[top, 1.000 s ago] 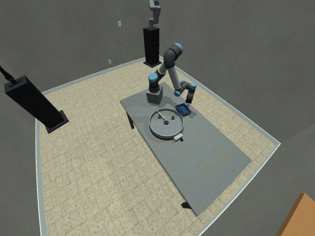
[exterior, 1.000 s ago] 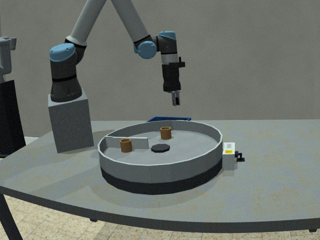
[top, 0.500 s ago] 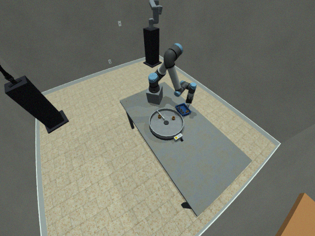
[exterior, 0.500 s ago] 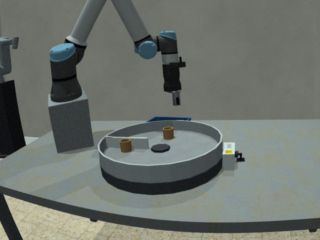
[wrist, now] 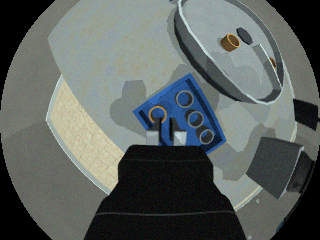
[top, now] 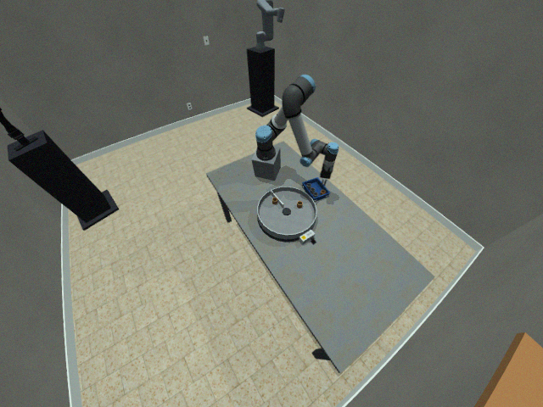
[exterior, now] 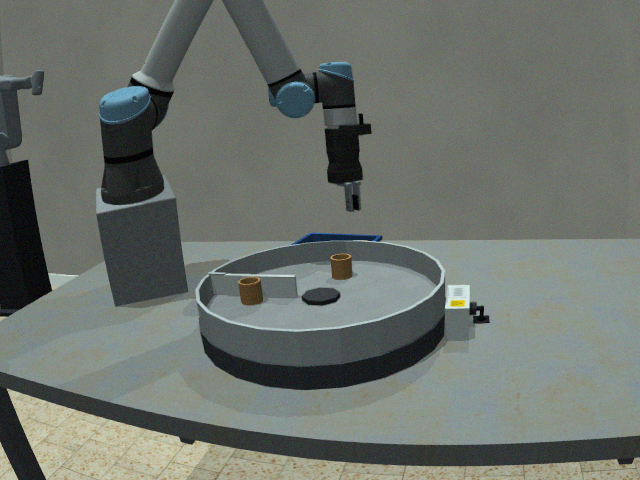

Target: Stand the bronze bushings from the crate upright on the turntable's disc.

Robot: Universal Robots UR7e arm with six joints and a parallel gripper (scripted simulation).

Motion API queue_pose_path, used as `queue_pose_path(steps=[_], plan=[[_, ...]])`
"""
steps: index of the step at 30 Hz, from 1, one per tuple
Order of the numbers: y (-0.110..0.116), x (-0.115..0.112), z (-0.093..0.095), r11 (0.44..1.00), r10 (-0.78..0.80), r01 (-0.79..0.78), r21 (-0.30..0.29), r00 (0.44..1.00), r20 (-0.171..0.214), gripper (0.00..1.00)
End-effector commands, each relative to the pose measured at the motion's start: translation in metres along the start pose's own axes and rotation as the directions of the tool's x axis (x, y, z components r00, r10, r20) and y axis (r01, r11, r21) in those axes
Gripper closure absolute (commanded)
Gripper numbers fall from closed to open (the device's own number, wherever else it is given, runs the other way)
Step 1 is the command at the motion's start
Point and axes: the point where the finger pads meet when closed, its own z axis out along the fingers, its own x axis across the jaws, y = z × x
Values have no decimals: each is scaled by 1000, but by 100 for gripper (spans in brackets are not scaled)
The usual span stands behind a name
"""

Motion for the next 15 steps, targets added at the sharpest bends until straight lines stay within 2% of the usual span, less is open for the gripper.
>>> queue_pose_path(steps=[1, 12, 15], plan=[[0, 0, -1, 1000, 0, 0, 1, 1000, 1, 64], [0, 0, 1, 1000, 0, 0, 1, 1000, 1, 64], [0, 0, 8, 1000, 0, 0, 1, 1000, 1, 64]])
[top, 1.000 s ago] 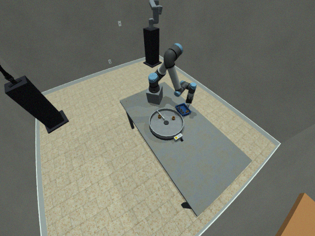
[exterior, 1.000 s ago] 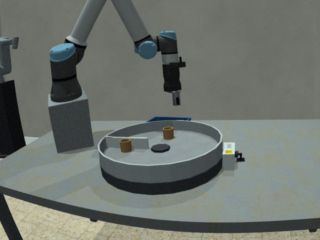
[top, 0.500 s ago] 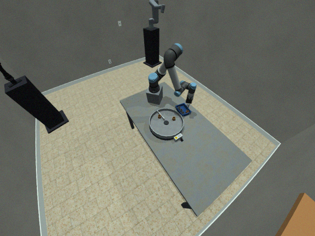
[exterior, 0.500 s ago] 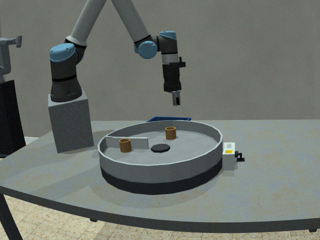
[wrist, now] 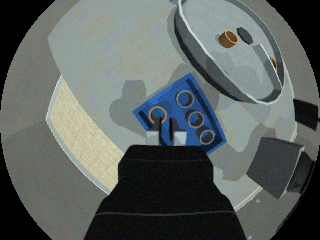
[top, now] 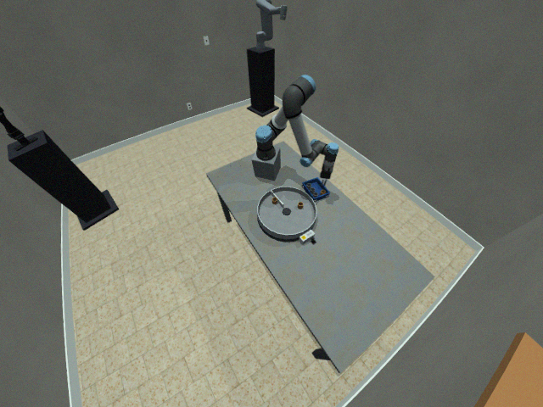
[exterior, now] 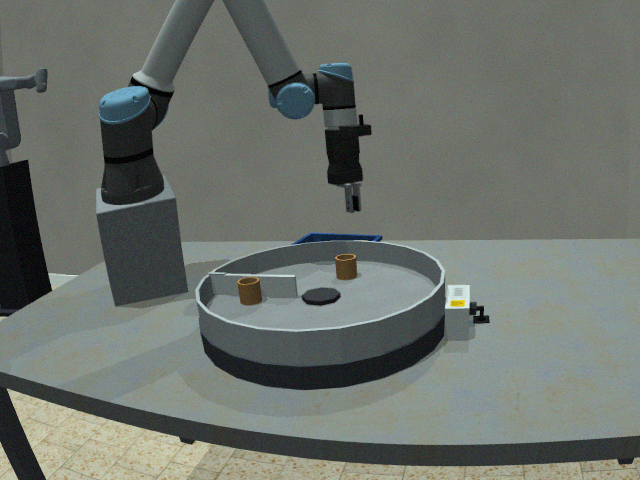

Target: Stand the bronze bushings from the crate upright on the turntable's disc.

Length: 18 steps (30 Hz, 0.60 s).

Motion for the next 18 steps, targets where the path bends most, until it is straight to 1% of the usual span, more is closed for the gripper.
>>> queue_pose_path(steps=[1, 12, 14, 18], plan=[[0, 0, 9, 1000, 0, 0, 1, 1000, 1, 64], [0, 0, 57, 1000, 0, 0, 1, 1000, 1, 64], [0, 0, 57, 1000, 0, 0, 1, 1000, 1, 64], [0, -1, 64, 1000, 0, 0, 1, 1000, 1, 64]])
